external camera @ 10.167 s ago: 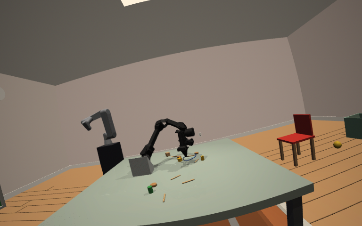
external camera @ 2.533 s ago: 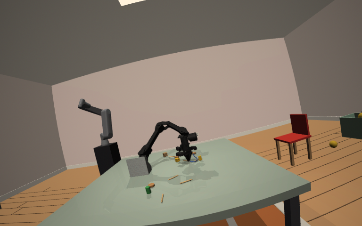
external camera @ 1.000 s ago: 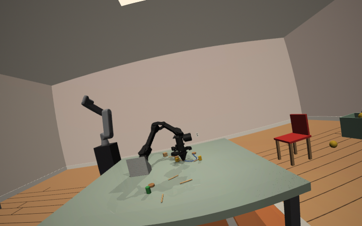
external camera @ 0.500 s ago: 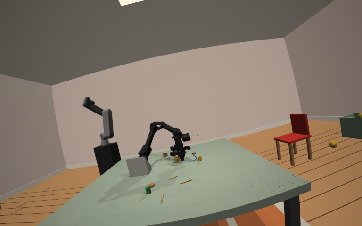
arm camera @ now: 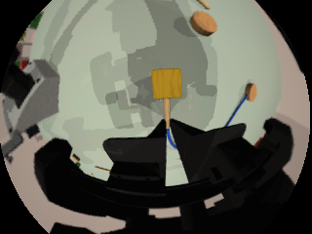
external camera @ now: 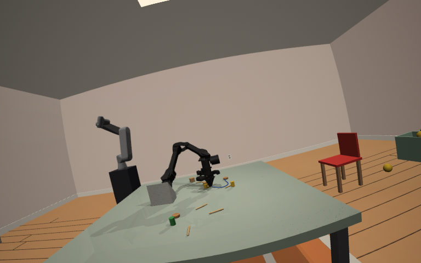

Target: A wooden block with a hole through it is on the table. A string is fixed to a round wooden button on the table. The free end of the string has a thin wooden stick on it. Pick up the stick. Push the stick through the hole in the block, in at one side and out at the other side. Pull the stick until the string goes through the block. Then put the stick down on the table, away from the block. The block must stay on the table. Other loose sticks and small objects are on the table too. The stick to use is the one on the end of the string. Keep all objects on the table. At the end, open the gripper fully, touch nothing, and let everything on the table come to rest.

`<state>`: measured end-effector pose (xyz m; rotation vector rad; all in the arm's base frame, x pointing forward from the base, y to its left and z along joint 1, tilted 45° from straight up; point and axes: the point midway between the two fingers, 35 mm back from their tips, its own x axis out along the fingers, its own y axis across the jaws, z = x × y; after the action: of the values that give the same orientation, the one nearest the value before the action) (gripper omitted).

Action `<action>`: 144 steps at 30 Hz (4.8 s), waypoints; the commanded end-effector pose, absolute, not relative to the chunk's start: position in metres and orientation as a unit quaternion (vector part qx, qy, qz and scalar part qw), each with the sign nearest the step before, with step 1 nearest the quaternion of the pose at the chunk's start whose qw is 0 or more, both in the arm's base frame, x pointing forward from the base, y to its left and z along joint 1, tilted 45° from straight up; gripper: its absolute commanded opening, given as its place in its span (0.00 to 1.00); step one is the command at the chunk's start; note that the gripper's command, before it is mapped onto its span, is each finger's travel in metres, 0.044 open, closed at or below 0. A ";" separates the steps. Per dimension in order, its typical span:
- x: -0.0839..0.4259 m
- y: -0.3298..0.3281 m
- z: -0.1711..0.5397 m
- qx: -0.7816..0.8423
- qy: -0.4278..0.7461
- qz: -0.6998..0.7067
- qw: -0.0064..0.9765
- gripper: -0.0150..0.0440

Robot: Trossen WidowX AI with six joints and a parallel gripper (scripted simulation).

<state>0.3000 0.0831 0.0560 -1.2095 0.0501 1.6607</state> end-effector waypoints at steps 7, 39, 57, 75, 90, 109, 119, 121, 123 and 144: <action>0.290 0.091 0.064 -0.502 0.019 0.692 0.519 0.25; 0.282 0.039 0.124 -0.504 0.022 0.692 0.516 0.46; 0.270 0.052 0.131 -0.157 0.378 0.580 0.705 0.46; 0.255 0.063 0.142 0.235 0.626 0.299 0.681 0.46; 0.246 0.069 0.148 0.469 0.693 0.049 0.545 0.46; 0.244 0.070 0.149 0.519 0.695 -0.018 0.497 0.46; 0.245 0.074 0.144 0.519 0.695 -0.019 0.497 0.46; 0.246 0.076 0.142 0.519 0.695 -0.019 0.497 0.46; 0.246 0.078 0.139 0.518 0.695 -0.019 0.498 0.46; 0.249 0.102 0.115 0.518 0.695 -0.019 0.498 0.46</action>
<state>0.2502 0.0967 0.1200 1.2472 1.6737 -0.0477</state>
